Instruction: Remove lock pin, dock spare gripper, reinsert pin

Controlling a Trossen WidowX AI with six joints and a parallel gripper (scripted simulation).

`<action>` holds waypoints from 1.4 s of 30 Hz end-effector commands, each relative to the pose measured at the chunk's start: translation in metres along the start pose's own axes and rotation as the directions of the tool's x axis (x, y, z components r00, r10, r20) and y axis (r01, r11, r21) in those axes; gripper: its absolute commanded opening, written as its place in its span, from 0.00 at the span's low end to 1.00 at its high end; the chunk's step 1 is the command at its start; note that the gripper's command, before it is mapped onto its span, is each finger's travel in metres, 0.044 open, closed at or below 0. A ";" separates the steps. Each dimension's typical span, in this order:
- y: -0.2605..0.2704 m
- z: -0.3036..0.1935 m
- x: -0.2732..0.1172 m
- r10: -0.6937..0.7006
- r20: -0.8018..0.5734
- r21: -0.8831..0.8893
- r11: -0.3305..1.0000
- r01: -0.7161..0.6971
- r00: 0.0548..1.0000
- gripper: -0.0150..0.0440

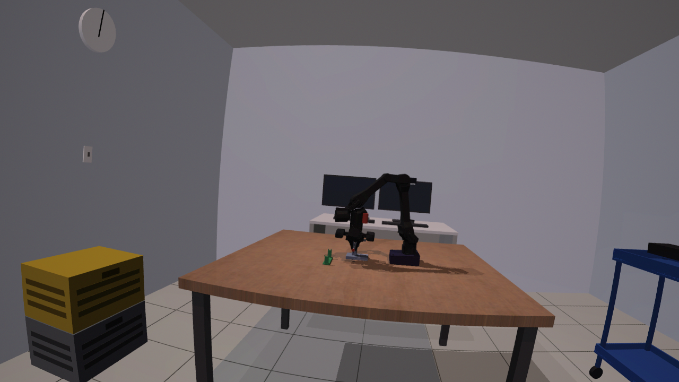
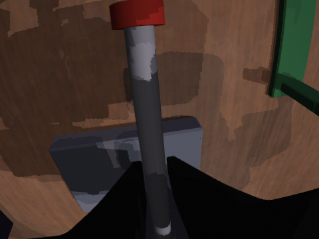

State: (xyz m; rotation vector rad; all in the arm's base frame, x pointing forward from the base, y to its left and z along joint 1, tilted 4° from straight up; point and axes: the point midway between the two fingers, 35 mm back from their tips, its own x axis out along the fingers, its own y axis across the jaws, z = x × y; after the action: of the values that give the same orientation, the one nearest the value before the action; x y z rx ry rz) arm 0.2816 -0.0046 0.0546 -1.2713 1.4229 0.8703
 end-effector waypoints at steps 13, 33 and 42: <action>0.000 0.005 -0.011 0.001 0.000 -0.001 1.000 -0.001 1.000 0.59; 0.000 0.023 -0.052 0.005 -0.001 -0.009 1.000 -0.005 1.000 0.59; 0.000 0.031 -0.071 0.005 -0.001 -0.012 1.000 -0.005 1.000 0.59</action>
State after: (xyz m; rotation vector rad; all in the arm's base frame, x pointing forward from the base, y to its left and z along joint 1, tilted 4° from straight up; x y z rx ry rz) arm 0.2841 0.0382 0.1089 -1.2792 1.4243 0.8822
